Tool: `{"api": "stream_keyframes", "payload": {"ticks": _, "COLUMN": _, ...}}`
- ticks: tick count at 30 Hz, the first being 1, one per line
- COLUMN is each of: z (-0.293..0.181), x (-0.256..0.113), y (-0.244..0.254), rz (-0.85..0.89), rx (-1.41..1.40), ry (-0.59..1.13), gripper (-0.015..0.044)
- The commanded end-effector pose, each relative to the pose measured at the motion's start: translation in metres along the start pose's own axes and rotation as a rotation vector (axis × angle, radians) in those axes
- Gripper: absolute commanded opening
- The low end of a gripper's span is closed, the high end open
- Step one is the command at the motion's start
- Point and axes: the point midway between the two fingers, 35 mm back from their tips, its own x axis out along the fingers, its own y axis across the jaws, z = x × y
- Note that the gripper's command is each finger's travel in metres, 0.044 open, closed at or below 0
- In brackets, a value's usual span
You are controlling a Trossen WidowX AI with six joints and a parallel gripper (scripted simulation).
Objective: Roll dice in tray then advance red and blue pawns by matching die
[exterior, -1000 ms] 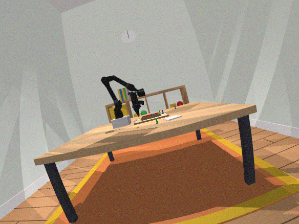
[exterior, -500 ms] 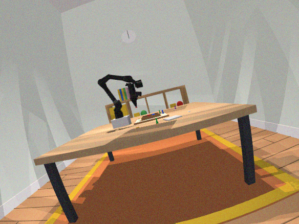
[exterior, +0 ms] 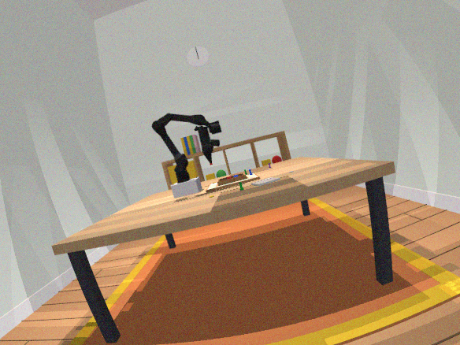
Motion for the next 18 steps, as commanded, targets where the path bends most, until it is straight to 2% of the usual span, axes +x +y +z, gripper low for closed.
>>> {"api": "stream_keyframes", "payload": {"ticks": 1, "z": 0.011, "x": 0.005, "y": -0.013, "rz": -0.009, "rx": 0.009, "ry": -0.008, "gripper": 0.0000}}
{"api": "stream_keyframes", "payload": {"ticks": 18, "z": 0.051, "x": 0.044, "y": -0.086, "rz": -0.005, "rx": -0.023, "ry": -0.014, "gripper": 0.0000}}
